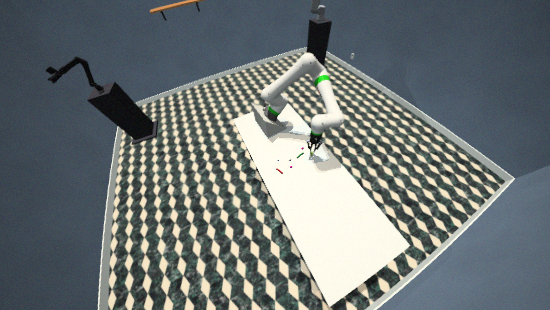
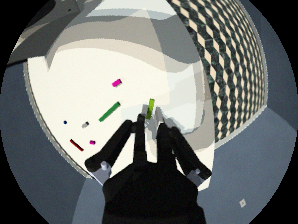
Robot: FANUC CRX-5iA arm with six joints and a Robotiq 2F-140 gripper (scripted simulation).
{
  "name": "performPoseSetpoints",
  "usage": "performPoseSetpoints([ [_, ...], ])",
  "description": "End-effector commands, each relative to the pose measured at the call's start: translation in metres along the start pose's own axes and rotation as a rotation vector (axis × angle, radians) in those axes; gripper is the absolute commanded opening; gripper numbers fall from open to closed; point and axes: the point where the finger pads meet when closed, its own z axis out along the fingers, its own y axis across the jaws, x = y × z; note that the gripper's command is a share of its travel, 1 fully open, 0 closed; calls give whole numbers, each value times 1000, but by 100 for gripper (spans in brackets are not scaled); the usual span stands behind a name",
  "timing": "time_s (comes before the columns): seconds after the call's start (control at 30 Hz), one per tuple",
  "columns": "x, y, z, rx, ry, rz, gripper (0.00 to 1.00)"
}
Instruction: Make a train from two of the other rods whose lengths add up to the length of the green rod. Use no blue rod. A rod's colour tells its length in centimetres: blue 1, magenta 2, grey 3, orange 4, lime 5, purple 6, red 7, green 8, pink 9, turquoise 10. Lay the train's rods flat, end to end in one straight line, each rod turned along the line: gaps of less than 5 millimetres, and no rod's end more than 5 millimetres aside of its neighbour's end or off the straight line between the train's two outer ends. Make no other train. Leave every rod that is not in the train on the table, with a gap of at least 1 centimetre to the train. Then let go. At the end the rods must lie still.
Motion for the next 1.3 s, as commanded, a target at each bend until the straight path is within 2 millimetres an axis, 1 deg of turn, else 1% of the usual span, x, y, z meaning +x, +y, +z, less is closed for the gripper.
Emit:
performPoseSetpoints([
  [0.0, 0, 0, 0, 0, 0, 0, 15],
  [0.67, 0, 0, 15, 0, 0, 0, 15],
  [1.27, 0, 0, 16, 0, 0, 0, 15],
])
